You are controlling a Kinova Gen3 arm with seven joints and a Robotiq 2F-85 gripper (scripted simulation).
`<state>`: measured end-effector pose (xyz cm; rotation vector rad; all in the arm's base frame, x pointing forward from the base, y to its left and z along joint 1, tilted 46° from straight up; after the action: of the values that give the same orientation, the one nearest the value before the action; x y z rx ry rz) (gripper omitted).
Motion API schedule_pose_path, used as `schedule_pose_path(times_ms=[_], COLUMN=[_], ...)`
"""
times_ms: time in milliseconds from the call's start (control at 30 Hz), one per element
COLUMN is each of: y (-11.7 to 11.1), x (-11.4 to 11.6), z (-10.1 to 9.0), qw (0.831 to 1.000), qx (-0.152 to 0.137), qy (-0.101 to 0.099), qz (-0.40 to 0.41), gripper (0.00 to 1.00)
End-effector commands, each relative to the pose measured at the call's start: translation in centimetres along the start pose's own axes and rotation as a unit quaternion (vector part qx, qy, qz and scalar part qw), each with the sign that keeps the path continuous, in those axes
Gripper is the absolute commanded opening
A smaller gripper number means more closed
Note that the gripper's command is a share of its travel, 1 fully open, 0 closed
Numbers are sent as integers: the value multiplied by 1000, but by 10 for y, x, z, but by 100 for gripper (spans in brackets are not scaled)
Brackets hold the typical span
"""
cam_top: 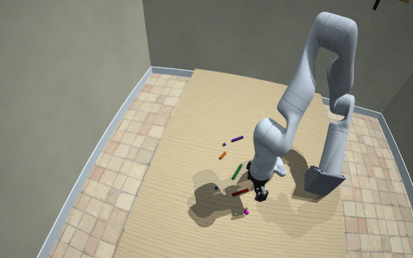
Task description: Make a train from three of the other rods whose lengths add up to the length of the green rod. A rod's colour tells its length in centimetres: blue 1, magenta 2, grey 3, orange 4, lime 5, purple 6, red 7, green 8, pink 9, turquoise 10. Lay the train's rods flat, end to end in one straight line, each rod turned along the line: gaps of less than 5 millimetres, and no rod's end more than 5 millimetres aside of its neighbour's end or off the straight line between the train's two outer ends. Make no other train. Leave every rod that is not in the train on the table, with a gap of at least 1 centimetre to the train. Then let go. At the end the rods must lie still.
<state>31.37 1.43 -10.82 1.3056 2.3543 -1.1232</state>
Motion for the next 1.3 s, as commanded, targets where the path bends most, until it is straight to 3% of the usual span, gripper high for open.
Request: schedule_pose_path(times_ms=[0, 267, 567, 1267], y=[2, 8, 11, 12], x=[1, -1, -3, -3], z=[-3, -6, -8, -9], qw=[999, 990, 980, 974], qx=[-6, -16, -22, -25], qy=[-6, -5, -4, -4], qz=[32, 143, 199, 225], gripper=[100, 100, 100, 100])
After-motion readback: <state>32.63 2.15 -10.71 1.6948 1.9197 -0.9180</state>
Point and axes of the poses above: the point where the finger pads meet when closed, its own z axis out along the fingers, its own x axis across the jaws, y = z × x, the point moved 1 cm from there along -z, back along the fingers, and after that the axes turned 13 degrees about -z, right-handed, at the moved point
